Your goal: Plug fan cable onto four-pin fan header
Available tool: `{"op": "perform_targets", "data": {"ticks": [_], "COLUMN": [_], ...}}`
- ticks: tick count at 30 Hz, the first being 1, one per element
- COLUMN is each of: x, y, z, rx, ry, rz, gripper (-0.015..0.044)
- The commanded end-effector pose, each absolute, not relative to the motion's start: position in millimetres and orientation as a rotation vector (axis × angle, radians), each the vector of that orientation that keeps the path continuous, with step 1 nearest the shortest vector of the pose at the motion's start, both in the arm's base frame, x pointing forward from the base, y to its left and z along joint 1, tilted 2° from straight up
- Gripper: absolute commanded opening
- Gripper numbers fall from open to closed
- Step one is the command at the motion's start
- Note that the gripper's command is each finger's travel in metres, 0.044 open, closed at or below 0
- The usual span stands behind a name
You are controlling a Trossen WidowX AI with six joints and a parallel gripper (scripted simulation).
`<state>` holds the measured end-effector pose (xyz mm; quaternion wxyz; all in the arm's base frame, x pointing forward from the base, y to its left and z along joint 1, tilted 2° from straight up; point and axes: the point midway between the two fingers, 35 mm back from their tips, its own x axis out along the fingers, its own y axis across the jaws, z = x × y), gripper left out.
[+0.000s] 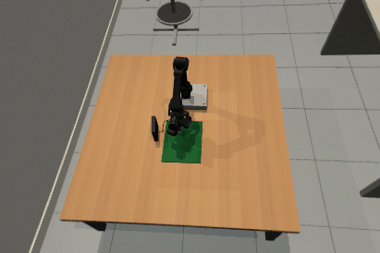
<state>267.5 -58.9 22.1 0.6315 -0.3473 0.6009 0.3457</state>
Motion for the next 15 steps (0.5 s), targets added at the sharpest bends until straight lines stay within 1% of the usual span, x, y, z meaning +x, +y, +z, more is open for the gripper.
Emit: {"op": "perform_targets", "data": {"ticks": [1, 15], "x": [266.7, 267.0], "y": [-58.3, -58.0], "z": [18.8, 9.2], "rx": [-0.791, -0.791], "ry": [1.376, 1.376], "rz": [0.79, 0.79], "gripper": [0.0, 0.0]}}
